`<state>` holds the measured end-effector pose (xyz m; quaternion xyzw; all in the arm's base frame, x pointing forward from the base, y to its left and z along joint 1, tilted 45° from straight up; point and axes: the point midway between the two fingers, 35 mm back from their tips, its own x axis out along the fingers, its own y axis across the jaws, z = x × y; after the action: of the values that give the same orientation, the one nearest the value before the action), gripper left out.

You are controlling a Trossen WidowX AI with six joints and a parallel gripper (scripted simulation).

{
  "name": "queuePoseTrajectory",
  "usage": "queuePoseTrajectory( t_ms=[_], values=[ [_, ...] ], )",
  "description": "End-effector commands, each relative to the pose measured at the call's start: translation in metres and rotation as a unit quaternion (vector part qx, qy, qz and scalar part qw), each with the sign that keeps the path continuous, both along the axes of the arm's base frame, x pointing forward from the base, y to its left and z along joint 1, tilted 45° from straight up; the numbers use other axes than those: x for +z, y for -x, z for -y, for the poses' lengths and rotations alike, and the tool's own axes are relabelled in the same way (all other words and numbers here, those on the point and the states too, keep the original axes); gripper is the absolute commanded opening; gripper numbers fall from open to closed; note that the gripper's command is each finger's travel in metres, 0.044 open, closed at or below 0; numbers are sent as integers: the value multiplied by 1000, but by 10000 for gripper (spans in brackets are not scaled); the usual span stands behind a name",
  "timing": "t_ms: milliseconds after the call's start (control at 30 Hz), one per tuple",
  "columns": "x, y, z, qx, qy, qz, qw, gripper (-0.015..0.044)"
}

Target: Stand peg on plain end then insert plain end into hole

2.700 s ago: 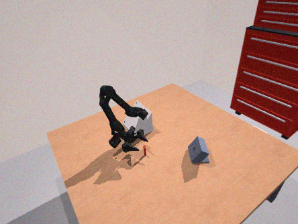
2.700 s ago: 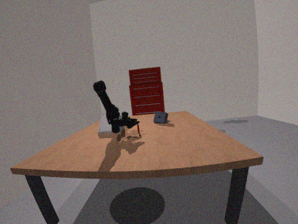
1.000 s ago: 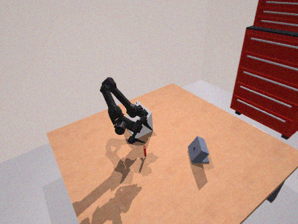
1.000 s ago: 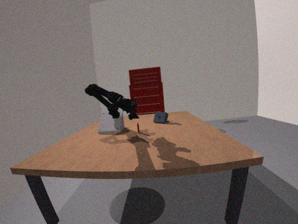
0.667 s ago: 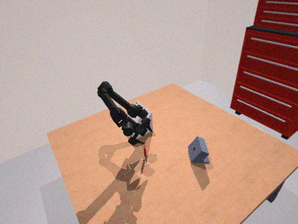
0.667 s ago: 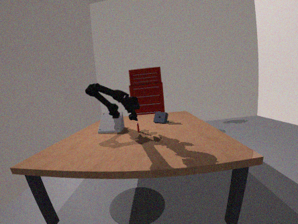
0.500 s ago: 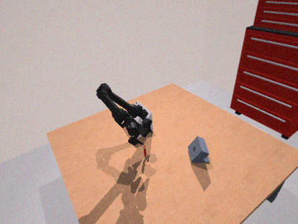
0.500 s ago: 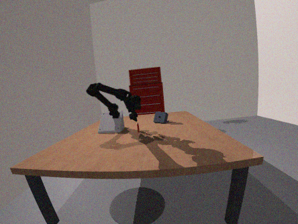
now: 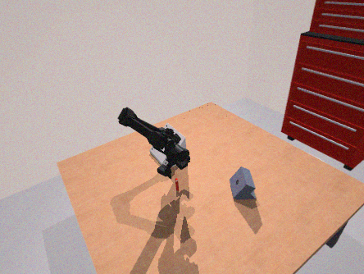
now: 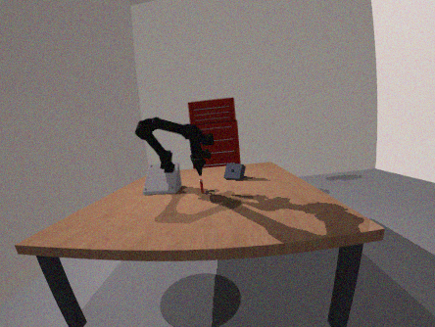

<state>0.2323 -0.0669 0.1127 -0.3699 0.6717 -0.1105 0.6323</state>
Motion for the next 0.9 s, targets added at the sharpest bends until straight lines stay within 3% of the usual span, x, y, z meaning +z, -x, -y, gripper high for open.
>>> queuePoseTrajectory(
  t_ms=[0, 367, 867],
  values=[
    [7, -6, -1, 5, 47, -2, 999, 440],
    [6, -7, 0, 9, 47, -6, 999, 440],
    [-6, -8, 12, 112, 57, -100, 987, 440]
  ],
)
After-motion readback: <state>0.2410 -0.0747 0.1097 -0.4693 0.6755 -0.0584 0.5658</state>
